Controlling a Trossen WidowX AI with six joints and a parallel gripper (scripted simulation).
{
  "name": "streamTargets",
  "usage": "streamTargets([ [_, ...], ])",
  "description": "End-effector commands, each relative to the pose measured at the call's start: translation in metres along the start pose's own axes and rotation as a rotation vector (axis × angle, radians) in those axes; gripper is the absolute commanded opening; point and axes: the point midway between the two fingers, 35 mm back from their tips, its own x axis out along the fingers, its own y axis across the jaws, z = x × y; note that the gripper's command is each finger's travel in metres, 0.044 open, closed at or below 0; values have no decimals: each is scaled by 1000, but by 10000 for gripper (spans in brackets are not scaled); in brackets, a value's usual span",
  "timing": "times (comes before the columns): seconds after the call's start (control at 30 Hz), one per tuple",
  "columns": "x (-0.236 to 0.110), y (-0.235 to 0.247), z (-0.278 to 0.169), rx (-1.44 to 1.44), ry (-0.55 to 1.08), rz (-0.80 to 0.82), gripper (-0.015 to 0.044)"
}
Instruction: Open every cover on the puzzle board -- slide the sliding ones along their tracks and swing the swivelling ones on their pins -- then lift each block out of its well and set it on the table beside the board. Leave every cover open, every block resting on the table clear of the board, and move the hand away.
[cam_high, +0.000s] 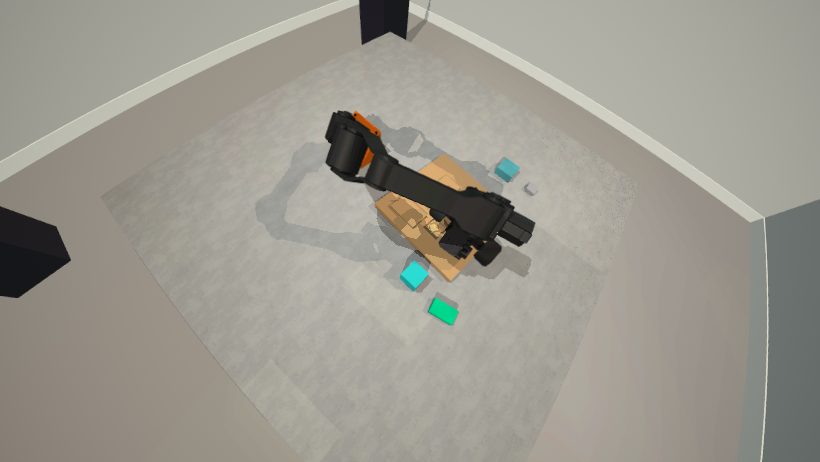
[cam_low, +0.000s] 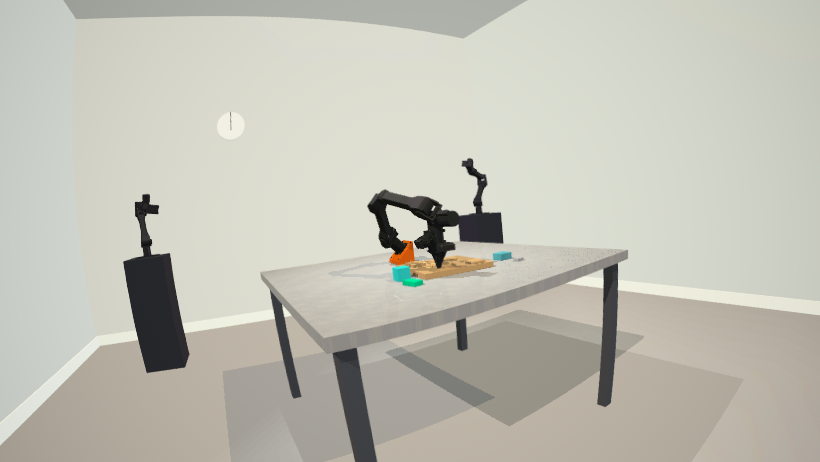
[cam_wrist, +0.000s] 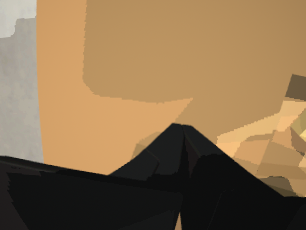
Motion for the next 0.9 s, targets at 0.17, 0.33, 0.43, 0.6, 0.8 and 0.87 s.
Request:
streamTargets([
  [0.17,-2,7,-12,3,5,4,0],
  [0.33,-2,10,-16,3,5,5,0],
  [0.43,-5,10,-16,3,6,5,0],
  [0.6,-12,10,-16,3,6,5,0],
  [0.8,-20,11,-16,3,7,5,0],
  [0.87,-22,11,-17,3,7,5,0],
])
